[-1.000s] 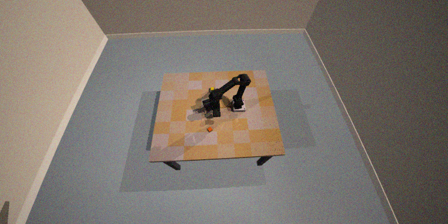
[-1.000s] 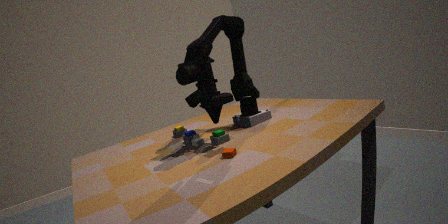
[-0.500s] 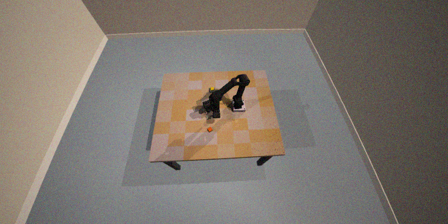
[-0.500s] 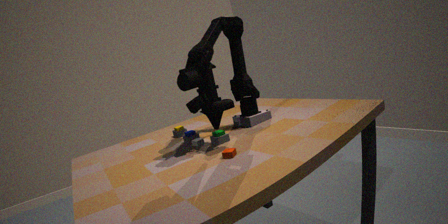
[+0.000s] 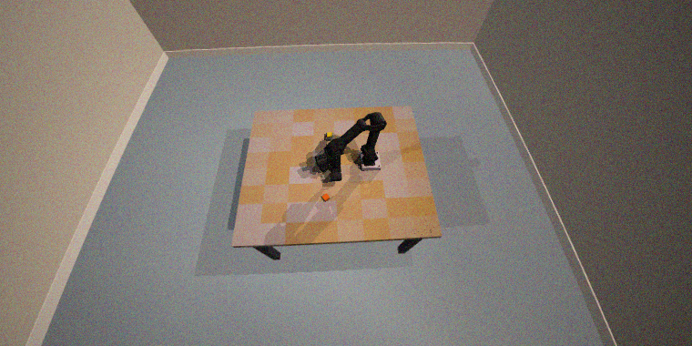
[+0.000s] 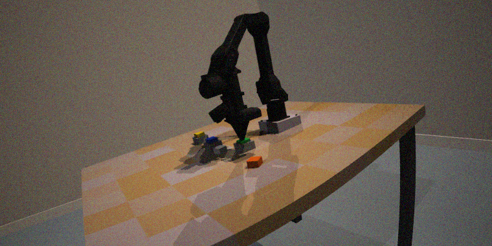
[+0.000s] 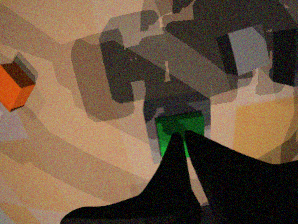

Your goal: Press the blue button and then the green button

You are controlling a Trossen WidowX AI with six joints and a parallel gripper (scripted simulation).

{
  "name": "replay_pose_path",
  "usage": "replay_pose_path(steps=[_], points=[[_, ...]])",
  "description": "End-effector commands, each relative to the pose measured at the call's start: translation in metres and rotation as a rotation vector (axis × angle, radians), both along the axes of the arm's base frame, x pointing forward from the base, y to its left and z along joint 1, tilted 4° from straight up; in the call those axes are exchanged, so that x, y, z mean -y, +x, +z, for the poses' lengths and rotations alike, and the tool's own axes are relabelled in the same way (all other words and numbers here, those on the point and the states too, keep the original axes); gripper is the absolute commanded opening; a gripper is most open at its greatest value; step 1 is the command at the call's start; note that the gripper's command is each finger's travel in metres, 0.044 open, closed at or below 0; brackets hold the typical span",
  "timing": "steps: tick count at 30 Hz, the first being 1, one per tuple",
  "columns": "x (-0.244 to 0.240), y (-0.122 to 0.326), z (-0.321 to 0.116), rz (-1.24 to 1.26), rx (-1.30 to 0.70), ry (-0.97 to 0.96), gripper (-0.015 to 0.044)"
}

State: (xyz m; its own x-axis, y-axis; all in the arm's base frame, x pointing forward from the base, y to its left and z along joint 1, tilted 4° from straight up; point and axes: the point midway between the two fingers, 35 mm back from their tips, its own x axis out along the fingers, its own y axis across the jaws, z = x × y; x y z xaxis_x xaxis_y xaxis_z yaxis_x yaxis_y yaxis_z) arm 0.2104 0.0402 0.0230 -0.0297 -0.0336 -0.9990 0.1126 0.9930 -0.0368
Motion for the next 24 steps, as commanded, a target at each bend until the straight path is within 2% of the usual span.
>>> replay_pose_path(steps=[1, 14, 18, 22, 24], points=[[0.000, -0.002, -0.002, -0.003, -0.009, 0.001, 0.0020], [0.000, -0.002, -0.002, -0.003, -0.009, 0.001, 0.0020], [-0.001, -0.001, 0.028, -0.002, -0.009, 0.001, 0.0020], [-0.001, -0.001, 0.031, -0.003, -0.009, 0.001, 0.0020], [-0.007, 0.005, 0.034, 0.004, -0.006, 0.003, 0.0072]])
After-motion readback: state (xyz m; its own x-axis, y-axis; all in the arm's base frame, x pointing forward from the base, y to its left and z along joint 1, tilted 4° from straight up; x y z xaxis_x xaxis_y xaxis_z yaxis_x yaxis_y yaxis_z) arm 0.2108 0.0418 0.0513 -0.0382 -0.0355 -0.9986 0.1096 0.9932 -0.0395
